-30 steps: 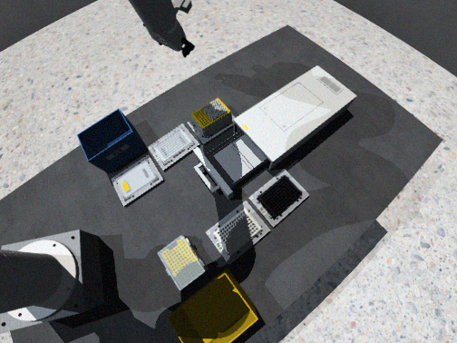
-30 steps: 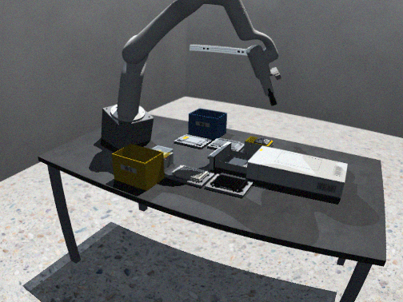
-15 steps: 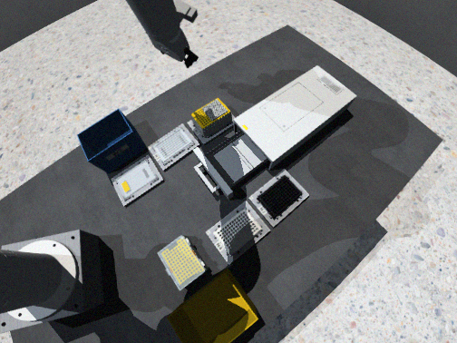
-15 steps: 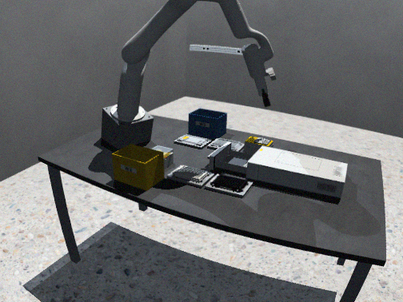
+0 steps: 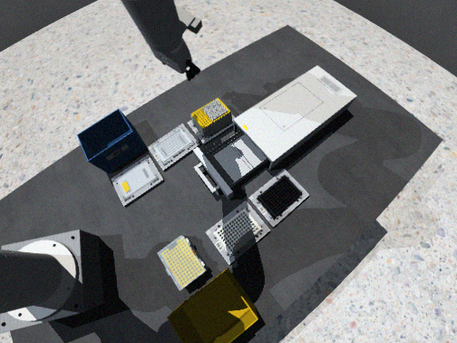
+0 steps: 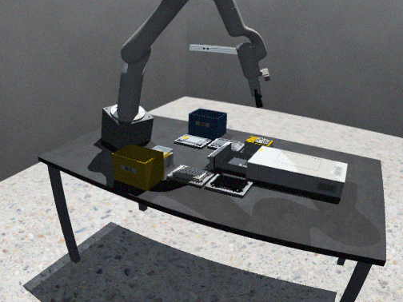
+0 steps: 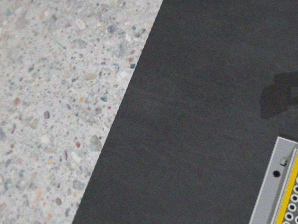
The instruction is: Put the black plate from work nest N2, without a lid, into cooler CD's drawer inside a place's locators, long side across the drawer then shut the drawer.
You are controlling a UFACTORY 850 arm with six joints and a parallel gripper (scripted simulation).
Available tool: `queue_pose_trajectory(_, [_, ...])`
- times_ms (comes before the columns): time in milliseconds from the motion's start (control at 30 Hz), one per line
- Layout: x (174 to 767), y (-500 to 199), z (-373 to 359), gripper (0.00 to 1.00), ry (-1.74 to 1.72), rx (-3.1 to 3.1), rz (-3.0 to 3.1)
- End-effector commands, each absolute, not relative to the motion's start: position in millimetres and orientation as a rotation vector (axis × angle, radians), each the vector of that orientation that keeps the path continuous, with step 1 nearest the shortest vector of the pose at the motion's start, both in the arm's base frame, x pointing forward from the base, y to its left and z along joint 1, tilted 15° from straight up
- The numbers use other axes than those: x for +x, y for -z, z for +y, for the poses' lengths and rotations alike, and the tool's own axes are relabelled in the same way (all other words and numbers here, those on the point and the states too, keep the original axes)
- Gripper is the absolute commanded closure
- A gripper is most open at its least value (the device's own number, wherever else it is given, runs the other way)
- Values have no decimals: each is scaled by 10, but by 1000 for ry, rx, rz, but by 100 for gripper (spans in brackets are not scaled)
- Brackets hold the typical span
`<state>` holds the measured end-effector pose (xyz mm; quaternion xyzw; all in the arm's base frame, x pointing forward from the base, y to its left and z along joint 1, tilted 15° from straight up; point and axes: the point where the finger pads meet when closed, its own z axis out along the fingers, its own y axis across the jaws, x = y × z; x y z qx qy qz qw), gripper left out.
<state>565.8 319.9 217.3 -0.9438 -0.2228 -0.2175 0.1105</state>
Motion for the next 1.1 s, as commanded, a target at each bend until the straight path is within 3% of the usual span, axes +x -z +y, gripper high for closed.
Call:
queue_pose_trajectory(0, [5590,-2188,3027,0,595,-2824,-619])
queue_pose_trajectory(1067, [5056,-2140,1971,0,488,-2967,-449])
